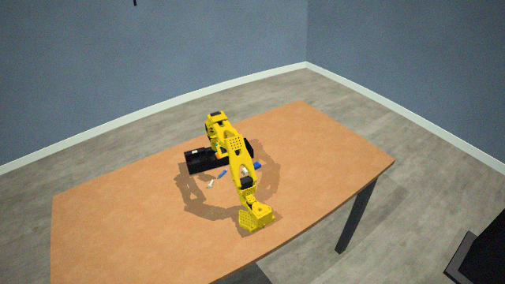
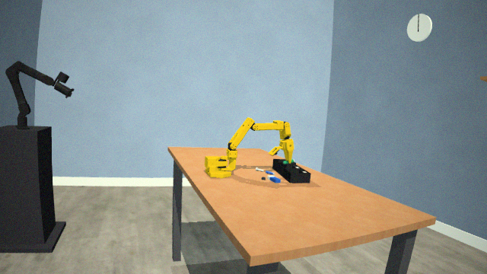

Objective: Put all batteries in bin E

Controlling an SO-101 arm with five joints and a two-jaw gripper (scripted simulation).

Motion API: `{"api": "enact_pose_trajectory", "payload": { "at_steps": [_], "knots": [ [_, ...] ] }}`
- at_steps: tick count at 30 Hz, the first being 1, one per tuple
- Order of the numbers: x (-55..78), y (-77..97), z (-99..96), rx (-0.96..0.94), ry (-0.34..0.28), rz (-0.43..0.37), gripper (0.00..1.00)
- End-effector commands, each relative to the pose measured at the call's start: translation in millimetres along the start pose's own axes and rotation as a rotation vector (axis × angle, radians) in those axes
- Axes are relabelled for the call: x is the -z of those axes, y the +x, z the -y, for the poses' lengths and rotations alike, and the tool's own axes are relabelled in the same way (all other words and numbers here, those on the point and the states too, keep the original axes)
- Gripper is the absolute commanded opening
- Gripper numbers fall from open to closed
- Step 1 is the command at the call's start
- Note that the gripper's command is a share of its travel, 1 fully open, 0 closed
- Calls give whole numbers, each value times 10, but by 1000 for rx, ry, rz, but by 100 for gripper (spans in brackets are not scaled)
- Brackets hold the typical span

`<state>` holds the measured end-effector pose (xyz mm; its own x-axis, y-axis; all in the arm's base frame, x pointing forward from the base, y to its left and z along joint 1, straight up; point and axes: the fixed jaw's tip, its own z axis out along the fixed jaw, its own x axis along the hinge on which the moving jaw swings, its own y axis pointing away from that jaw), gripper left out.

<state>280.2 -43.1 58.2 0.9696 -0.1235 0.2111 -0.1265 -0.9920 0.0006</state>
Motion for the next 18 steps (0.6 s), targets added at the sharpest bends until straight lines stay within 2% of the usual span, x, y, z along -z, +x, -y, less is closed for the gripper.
{"api": "enact_pose_trajectory", "payload": {
  "at_steps": [1,18],
  "knots": [
    [171,110,-15,2,0,-94,0],
    [86,96,-15,2,0,-94,0]
  ]
}}
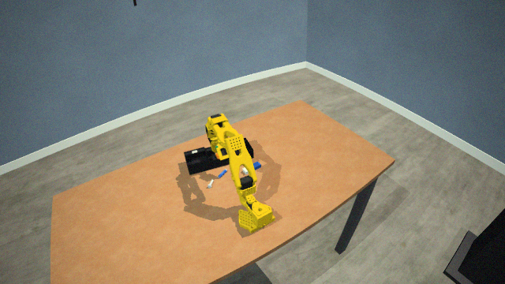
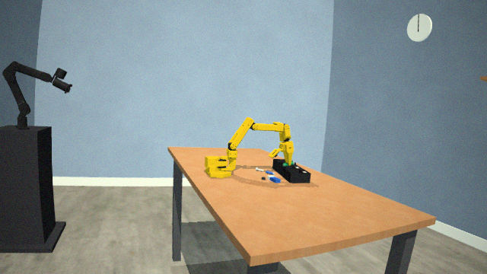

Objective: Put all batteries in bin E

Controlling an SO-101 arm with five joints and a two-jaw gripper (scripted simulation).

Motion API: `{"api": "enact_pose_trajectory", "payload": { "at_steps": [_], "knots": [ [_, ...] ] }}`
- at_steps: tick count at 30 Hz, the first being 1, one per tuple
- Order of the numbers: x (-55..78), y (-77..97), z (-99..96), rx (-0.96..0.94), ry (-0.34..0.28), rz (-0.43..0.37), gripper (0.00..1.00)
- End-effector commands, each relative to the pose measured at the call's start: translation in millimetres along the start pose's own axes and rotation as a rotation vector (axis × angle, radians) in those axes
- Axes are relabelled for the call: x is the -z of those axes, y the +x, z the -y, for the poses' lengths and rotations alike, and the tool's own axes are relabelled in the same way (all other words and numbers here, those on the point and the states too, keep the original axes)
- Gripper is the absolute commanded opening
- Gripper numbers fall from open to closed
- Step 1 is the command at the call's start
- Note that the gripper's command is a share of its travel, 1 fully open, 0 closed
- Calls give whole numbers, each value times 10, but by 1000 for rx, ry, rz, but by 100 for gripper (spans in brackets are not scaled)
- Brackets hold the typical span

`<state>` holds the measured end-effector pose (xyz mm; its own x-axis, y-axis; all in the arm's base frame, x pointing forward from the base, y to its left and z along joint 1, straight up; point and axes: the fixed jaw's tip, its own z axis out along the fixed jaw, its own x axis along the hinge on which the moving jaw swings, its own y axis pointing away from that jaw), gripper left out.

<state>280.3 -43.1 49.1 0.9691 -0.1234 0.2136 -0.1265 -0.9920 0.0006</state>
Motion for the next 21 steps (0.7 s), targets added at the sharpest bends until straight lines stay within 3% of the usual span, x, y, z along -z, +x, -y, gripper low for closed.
{"api": "enact_pose_trajectory", "payload": {
  "at_steps": [1,3,4,21],
  "knots": [
    [174,114,-15,2,0,-92,0],
    [174,114,-15,2,0,-92,0],
    [234,137,-15,2,0,-129,0],
    [234,137,-15,2,0,-129,0]
  ]
}}
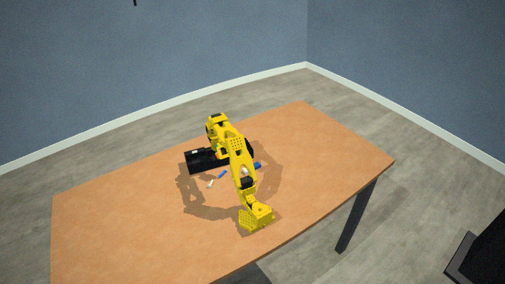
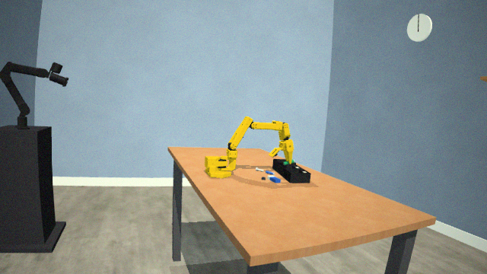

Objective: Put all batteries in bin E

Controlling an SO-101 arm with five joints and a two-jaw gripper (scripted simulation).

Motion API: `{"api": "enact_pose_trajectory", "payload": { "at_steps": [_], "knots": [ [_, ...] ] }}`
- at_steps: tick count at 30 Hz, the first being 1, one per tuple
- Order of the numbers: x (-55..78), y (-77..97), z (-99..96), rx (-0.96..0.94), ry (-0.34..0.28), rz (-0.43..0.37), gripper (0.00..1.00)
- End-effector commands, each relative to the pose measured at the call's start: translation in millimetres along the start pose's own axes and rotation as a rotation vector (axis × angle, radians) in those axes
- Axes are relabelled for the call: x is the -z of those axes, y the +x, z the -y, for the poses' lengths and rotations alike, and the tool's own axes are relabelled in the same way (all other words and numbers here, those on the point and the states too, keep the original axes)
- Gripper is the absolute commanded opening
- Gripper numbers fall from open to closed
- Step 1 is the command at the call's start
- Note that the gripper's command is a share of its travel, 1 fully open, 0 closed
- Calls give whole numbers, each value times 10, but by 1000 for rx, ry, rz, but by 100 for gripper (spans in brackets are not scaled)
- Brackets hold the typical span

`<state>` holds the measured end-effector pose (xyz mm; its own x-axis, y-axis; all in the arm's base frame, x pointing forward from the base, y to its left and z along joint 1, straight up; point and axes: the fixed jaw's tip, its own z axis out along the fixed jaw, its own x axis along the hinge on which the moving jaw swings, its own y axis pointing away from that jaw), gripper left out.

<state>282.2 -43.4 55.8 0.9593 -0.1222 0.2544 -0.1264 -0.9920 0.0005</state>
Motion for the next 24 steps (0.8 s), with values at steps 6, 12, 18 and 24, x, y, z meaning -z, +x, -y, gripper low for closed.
{"api": "enact_pose_trajectory", "payload": {
  "at_steps": [6,12,18,24],
  "knots": [
    [142,107,-15,2,-1,-87,0],
    [113,101,-15,2,-1,-87,0],
    [108,100,-15,2,-1,-87,0],
    [76,95,-15,2,-1,-87,0]
  ]
}}
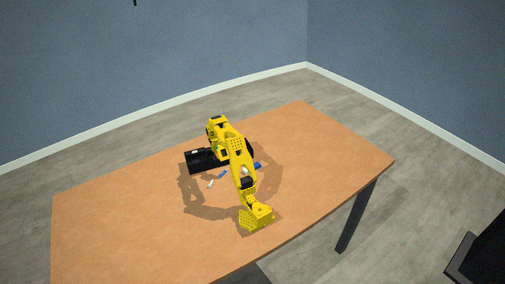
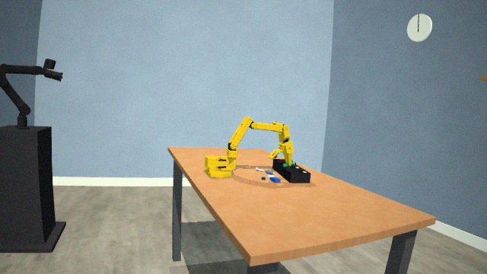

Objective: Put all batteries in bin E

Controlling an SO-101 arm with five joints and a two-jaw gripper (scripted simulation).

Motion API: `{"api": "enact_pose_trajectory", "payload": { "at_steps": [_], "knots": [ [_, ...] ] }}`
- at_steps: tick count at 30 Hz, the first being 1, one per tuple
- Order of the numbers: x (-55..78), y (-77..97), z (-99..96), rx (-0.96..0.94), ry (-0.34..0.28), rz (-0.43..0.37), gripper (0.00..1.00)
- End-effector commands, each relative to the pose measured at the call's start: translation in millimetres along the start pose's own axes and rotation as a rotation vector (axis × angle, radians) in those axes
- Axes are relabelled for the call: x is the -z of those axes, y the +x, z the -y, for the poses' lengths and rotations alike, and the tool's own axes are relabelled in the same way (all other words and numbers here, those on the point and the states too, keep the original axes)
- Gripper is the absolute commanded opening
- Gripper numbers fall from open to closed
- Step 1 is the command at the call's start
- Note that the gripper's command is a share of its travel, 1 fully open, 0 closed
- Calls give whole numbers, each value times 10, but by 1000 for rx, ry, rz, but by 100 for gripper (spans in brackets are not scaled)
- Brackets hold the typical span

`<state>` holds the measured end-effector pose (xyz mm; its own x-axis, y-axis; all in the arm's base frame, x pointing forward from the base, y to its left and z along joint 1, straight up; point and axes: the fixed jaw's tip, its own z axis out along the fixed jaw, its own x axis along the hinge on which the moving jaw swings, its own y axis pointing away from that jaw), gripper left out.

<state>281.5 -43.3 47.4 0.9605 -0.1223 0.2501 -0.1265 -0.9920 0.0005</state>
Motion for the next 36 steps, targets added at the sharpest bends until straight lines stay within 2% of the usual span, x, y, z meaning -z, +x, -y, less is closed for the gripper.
{"api": "enact_pose_trajectory", "payload": {
  "at_steps": [1,36],
  "knots": [
    [149,121,-15,2,-1,-92,0],
    [25,97,-15,2,-1,-92,0]
  ]
}}
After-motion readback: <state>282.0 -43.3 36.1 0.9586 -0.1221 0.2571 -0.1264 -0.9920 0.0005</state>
